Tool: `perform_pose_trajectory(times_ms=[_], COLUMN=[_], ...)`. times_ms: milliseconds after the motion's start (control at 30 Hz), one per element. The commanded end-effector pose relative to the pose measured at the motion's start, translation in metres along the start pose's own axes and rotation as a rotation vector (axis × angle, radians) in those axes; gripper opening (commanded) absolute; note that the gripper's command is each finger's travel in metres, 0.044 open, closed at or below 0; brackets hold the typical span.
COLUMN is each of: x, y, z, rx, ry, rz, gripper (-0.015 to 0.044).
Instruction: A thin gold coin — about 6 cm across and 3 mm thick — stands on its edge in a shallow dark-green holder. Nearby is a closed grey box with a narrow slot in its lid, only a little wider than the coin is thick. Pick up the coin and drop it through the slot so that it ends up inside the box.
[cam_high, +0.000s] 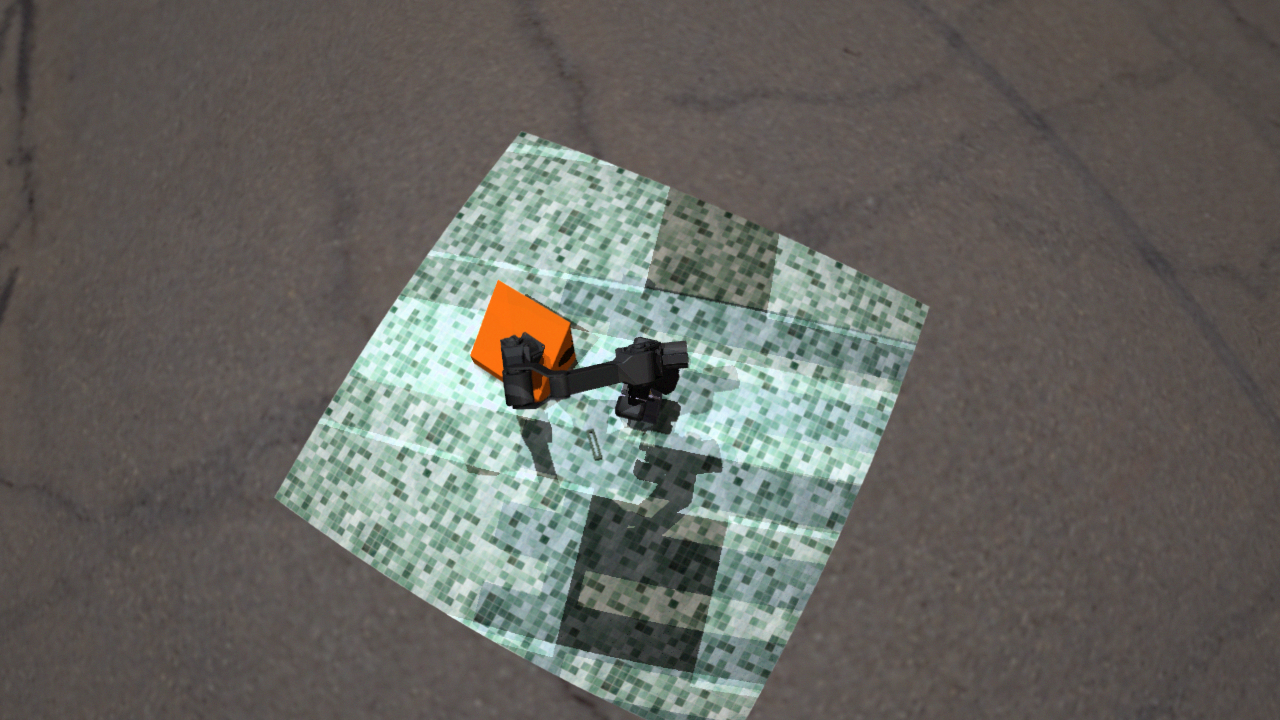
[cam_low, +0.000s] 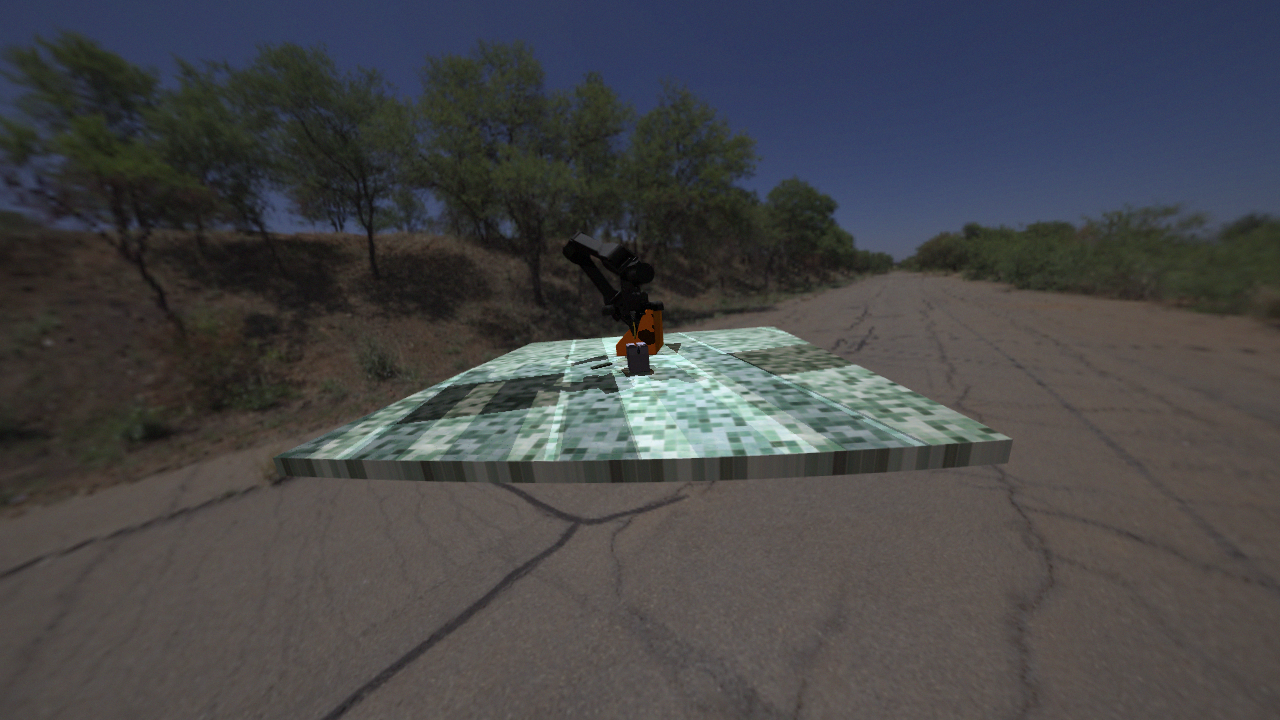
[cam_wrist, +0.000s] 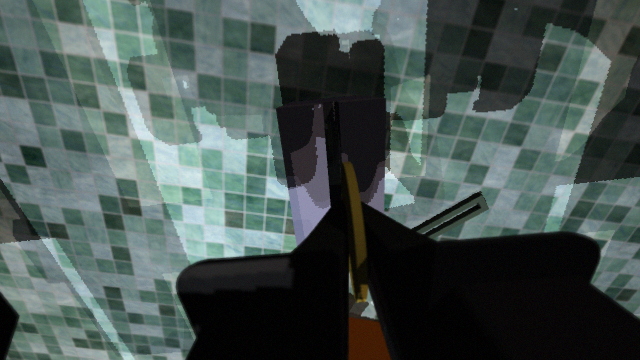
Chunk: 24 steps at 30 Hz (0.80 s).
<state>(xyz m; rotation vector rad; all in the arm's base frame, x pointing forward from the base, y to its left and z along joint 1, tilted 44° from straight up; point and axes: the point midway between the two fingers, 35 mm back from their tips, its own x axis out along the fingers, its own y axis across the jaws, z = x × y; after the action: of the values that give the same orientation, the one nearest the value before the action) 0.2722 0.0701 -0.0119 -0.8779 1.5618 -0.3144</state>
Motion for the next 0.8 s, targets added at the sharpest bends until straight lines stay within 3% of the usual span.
perform_pose_trajectory(times_ms=[0, 767], x=[0.0000, -0.0004], y=[-0.0014, 0.0029], z=[-0.0005, 0.0021], rx=[0.001, 0.007], ry=[0.000, -0.002], rz=[0.000, -0.001], gripper=[0.0000, 0.0000])
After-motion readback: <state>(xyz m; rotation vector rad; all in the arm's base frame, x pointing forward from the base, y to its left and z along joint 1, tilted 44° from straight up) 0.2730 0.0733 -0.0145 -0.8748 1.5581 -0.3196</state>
